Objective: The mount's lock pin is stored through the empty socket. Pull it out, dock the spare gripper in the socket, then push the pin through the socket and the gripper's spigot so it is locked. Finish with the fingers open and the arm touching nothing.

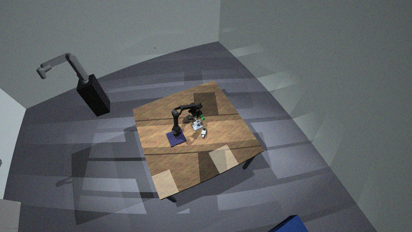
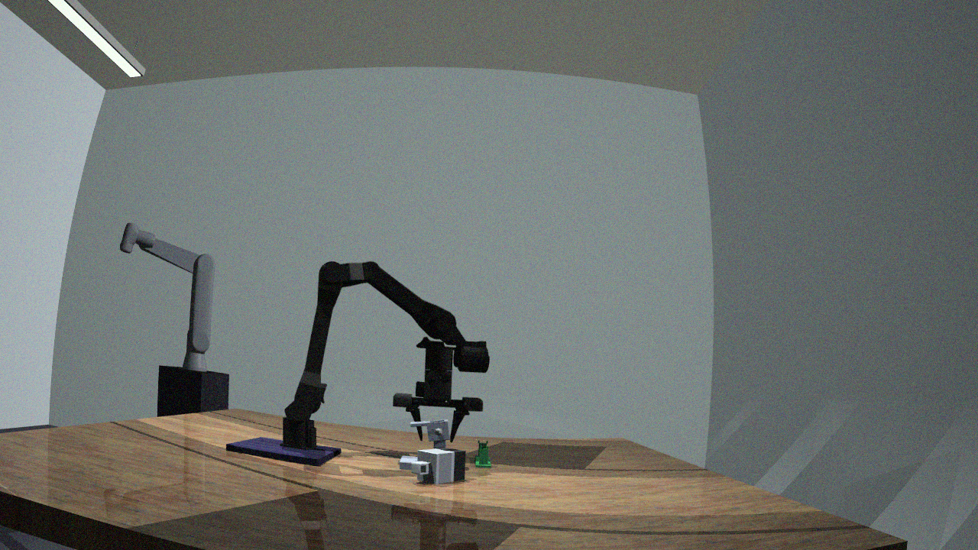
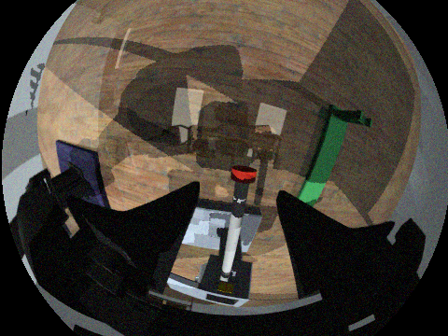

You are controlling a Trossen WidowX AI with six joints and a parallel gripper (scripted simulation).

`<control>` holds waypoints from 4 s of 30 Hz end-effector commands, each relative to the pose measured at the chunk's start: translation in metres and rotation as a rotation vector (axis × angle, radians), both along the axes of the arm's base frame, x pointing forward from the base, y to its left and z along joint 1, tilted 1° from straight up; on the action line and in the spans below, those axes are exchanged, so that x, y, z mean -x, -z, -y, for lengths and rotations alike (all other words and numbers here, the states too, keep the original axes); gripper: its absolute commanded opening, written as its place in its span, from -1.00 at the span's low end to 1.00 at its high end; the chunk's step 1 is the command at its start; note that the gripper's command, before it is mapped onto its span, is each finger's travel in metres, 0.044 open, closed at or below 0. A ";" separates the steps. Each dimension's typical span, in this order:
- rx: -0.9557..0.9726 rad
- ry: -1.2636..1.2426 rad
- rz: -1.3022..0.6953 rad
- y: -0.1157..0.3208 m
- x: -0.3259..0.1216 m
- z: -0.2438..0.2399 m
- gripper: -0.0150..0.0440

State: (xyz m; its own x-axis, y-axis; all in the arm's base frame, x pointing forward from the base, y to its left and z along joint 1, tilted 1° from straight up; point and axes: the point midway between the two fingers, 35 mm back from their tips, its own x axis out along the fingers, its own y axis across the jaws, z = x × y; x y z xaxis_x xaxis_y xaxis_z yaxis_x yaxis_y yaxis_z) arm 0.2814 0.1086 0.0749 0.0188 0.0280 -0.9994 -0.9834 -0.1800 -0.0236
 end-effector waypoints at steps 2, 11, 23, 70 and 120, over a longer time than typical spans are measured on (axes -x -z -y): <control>-0.001 0.003 -0.010 0.007 0.002 0.000 0.53; -0.001 0.003 -0.010 0.007 0.002 0.000 0.17; -0.001 0.003 -0.010 0.007 0.002 0.000 -0.49; -0.158 0.031 -0.044 -0.008 0.000 -0.026 -0.49; -0.147 0.034 -0.061 -0.014 0.006 -0.065 -0.49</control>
